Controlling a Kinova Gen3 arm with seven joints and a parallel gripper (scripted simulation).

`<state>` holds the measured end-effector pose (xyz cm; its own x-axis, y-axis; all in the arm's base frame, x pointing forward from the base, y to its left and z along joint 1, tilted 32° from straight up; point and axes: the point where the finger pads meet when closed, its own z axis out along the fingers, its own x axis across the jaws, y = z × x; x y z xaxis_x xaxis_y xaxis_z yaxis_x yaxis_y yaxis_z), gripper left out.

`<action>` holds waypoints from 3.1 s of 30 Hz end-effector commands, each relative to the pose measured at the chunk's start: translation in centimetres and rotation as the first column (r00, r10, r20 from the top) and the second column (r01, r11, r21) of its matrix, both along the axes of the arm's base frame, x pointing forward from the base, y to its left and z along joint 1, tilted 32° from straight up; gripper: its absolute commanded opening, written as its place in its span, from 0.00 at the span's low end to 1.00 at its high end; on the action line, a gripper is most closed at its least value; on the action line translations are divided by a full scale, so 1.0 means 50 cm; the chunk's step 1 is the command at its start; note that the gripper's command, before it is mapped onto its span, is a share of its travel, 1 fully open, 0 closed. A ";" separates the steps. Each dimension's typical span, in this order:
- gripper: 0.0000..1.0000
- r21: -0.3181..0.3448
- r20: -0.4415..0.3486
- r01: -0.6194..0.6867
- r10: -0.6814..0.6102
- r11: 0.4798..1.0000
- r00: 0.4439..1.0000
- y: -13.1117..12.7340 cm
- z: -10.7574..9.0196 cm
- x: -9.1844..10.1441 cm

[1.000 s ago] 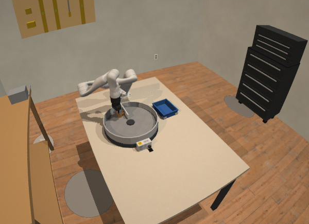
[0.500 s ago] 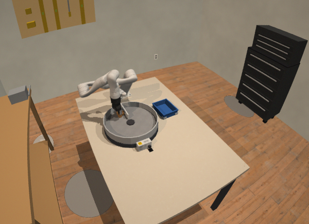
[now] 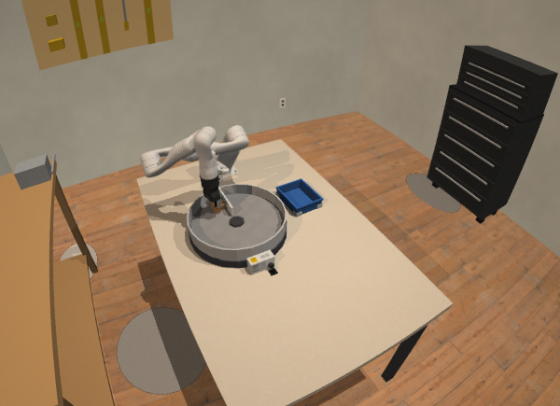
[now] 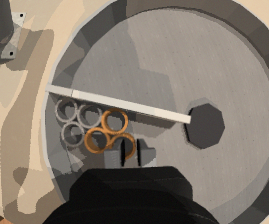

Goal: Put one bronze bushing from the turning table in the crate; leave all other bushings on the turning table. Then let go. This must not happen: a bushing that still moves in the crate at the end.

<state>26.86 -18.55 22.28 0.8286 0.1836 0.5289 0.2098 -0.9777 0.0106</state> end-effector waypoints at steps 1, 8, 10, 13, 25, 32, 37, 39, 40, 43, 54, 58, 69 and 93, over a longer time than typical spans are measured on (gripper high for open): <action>0.40 -0.001 0.001 0.000 0.000 1.000 1.000 0.001 -0.002 0.003; 0.40 -0.001 0.001 0.000 0.000 1.000 1.000 0.001 -0.002 0.003; 0.40 -0.001 0.001 0.000 0.000 1.000 1.000 0.001 -0.002 0.003; 0.40 -0.001 0.001 0.000 0.000 1.000 1.000 0.000 0.000 0.001; 0.40 -0.001 0.001 0.000 0.000 1.000 1.000 0.001 -0.002 0.003; 0.40 0.000 0.001 0.000 0.000 1.000 1.000 0.001 -0.007 0.005; 0.40 -0.001 0.001 0.000 0.000 1.000 1.000 0.002 -0.011 0.008; 0.40 -0.001 0.001 0.000 0.000 1.000 1.000 0.002 -0.011 0.008; 0.40 -0.001 0.001 0.000 0.000 1.000 1.000 0.002 -0.011 0.008; 0.40 -0.001 0.001 0.000 0.000 1.000 1.000 0.002 -0.011 0.008; 0.40 0.001 0.002 0.001 -0.001 1.000 1.000 0.002 -0.020 0.013; 0.40 0.001 0.002 0.001 -0.001 1.000 1.000 0.002 -0.020 0.013; 0.40 0.002 0.003 0.004 -0.004 1.000 1.000 0.002 -0.025 0.017; 0.40 0.004 0.003 0.006 -0.006 1.000 1.000 0.002 -0.034 0.022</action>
